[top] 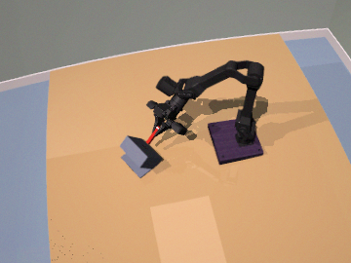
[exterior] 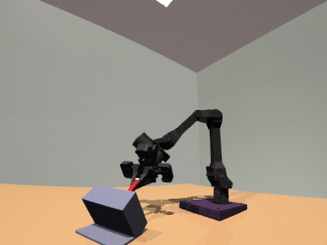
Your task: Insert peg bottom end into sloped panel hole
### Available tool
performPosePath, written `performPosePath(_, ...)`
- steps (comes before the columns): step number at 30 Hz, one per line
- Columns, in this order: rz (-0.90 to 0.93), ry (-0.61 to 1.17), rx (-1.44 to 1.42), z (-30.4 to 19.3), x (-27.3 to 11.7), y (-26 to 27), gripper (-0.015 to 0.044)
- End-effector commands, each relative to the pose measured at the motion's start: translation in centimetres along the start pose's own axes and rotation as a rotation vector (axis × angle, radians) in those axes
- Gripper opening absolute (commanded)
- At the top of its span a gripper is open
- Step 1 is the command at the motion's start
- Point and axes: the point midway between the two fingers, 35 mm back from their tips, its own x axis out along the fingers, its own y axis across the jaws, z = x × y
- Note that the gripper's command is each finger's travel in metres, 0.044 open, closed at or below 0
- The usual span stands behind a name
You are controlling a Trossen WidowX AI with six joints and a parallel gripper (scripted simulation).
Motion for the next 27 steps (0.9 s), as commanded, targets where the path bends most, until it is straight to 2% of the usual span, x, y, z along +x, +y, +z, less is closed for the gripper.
performPosePath(1,-0.003,0.0,0.002,0.03,0.51,-0.03,0.0)
performPosePath(27,0.0,-0.001,0.001,0.03,1.13,0.0,0.0)
